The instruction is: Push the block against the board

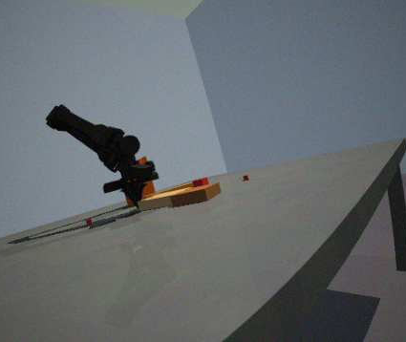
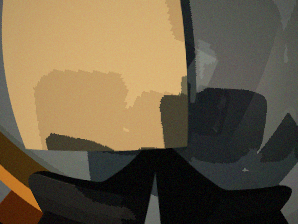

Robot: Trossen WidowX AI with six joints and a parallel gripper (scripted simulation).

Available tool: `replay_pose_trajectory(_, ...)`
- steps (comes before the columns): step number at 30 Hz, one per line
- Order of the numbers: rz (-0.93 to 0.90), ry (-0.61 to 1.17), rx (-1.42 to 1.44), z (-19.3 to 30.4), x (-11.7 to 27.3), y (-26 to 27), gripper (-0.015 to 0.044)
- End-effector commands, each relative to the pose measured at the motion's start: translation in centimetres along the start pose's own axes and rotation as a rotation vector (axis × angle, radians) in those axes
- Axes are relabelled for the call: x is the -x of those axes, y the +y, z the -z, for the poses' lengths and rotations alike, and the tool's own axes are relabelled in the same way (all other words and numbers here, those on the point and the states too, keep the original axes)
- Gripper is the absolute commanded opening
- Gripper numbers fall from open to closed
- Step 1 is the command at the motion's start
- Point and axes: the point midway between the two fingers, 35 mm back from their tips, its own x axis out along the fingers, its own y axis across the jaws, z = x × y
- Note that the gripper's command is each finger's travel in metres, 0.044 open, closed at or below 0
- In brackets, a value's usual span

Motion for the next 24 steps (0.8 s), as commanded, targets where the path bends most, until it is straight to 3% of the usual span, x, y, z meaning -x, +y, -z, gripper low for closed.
replay_pose_trajectory(1,-0.002,-0.006,-0.006,-0.7,0.0,0.0,0.0000)
replay_pose_trajectory(24,-0.002,-0.007,-0.007,-2.7,0.0,0.2,0.0000)
